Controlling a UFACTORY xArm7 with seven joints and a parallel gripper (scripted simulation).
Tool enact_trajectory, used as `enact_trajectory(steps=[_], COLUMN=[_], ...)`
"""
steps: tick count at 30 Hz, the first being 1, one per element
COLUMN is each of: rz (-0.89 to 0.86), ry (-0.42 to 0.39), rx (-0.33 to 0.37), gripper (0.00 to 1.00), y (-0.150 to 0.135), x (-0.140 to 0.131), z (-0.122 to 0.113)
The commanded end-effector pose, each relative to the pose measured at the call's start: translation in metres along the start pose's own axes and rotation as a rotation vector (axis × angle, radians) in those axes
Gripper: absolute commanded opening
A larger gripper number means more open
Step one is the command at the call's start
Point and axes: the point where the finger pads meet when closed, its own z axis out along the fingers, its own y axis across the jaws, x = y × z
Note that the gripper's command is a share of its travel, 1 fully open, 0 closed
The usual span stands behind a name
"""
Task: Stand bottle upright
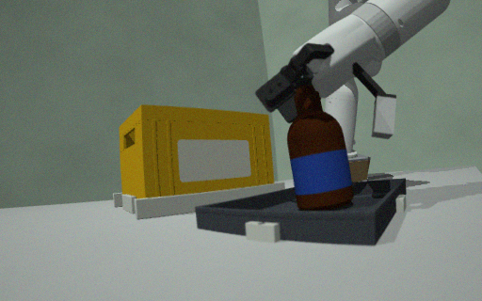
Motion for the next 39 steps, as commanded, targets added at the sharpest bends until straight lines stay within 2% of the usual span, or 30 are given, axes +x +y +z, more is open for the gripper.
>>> enact_trajectory(steps=[1, 20, 39], rz=[0.002, 0.002, 0.002], ry=[0.000, 0.000, 0.000], rx=[-0.001, -0.001, -0.001], gripper=[1.00, 1.00, 1.00], y=[0.001, 0.001, 0.001], x=[-0.001, -0.003, -0.023], z=[0.000, -0.002, -0.013])
